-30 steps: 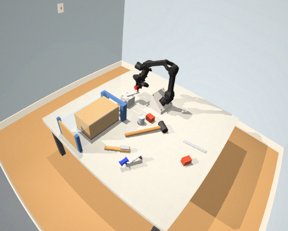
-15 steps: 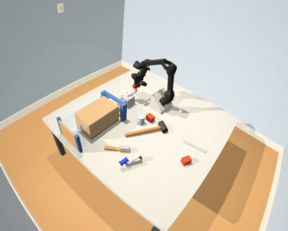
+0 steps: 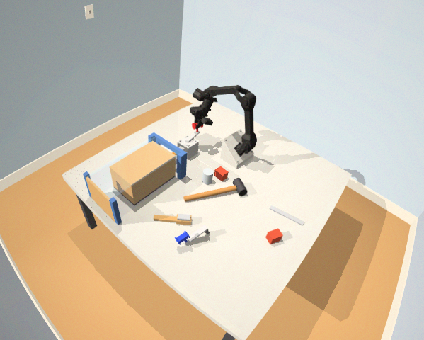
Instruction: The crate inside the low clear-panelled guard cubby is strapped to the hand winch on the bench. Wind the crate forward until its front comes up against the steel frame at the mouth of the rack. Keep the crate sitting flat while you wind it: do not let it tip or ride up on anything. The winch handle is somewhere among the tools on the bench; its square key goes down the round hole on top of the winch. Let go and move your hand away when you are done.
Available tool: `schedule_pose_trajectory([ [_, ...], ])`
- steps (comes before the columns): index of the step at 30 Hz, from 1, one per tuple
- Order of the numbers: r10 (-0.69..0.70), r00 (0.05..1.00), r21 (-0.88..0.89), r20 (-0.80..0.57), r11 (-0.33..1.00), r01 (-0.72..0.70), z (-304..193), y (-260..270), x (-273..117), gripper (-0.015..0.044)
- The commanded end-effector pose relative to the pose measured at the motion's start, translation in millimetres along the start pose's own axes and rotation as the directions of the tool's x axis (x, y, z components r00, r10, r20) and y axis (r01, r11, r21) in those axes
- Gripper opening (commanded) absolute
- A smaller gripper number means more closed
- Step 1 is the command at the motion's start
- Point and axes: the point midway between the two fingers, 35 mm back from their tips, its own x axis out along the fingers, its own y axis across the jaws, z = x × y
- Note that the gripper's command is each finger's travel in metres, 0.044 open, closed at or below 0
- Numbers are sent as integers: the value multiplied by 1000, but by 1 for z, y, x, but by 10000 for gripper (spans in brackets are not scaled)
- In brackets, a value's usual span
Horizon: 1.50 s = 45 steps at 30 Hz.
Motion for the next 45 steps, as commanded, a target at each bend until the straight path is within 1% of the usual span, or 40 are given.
schedule_pose_trajectory([
  [1,-18,1000,-20,7,1000,18,12,-17,7,0],
  [45,-19,1000,-22,9,1000,19,51,-42,23,0],
])
